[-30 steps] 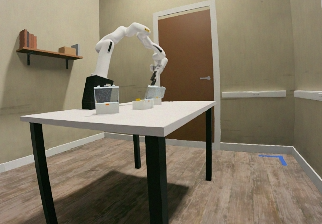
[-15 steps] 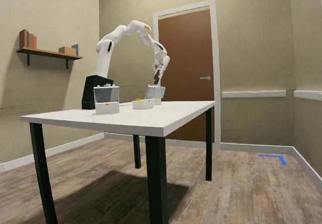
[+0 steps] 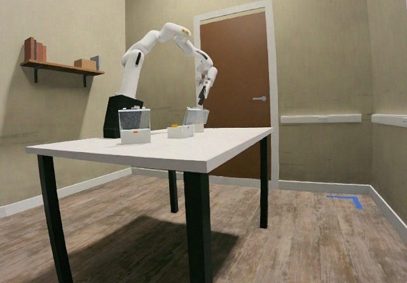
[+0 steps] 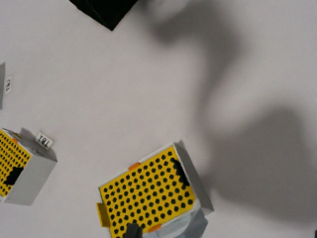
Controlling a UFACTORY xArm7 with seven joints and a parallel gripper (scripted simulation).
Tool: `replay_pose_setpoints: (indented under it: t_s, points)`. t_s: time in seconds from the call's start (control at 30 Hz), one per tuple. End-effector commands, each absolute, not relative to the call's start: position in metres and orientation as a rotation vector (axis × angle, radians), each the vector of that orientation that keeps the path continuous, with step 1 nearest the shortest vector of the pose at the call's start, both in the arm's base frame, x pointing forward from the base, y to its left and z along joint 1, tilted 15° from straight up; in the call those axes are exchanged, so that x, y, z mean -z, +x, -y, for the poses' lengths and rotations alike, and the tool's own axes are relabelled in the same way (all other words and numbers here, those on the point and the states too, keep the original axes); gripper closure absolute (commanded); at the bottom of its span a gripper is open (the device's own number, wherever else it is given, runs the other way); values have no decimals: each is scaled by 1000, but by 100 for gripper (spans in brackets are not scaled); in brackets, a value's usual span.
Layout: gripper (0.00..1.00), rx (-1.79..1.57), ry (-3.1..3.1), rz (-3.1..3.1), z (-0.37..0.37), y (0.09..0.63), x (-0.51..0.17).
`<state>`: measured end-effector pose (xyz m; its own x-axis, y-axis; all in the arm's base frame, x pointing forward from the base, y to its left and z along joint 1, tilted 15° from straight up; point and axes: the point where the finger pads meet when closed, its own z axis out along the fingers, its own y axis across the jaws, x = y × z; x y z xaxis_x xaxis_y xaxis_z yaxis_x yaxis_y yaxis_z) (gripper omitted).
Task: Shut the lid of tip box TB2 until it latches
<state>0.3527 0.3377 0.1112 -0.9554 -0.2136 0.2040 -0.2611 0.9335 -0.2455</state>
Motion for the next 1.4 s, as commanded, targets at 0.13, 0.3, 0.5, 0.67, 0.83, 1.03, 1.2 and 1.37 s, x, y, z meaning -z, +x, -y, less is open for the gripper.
replay_pose_setpoints:
  t_s: [0.13,0.3,0.5,0.67,0.83,1.03,1.2,1.37]
  points:
    - [0,-413,410,2937,-307,378,-115]
    - [0,-414,411,2937,-294,386,-115]
    - [0,-414,411,2937,-272,399,-117]
    - [0,-428,457,2943,-255,408,-118]
    - [0,-428,457,2943,-241,415,-118]
    - [0,-442,505,2942,-214,426,-119]
    - [0,-442,505,2942,-191,435,-120]
    - [0,-454,555,2937,-182,438,-120]
